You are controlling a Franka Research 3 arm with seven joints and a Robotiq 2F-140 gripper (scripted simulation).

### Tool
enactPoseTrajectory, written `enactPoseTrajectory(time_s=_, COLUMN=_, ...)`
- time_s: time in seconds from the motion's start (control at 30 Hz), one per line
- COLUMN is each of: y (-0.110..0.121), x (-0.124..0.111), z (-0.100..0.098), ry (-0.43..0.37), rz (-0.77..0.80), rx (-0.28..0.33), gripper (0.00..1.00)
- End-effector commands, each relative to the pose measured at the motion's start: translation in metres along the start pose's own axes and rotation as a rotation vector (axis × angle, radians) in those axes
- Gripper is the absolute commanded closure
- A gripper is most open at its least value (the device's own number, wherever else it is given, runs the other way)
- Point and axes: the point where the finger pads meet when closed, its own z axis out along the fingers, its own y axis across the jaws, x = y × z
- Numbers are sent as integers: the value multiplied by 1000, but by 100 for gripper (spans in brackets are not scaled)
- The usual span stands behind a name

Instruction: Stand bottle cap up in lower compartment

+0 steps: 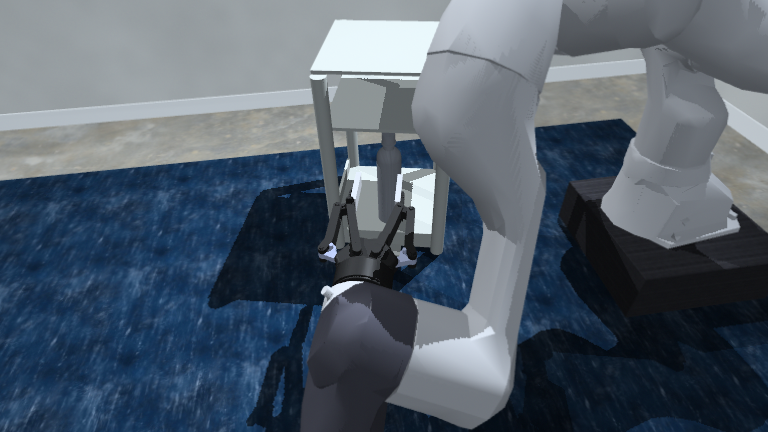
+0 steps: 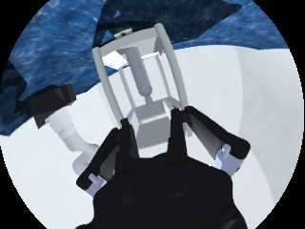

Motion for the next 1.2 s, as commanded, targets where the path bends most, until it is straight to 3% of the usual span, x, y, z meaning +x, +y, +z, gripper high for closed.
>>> enactPoseTrajectory(time_s=0.0, y=-2, x=-10, z=1, ry=-4, rz=-17, rx=7, gripper=61)
enactPoseTrajectory(time_s=0.67, y=-2, x=-28, z=1, ry=-4, rz=-17, rx=7, gripper=61)
enactPoseTrajectory(time_s=0.7, y=-2, x=-28, z=1, ry=-4, rz=-17, rx=7, gripper=0)
enactPoseTrajectory(time_s=1.17, y=-2, x=-28, z=1, ry=-4, rz=-17, rx=7, gripper=0)
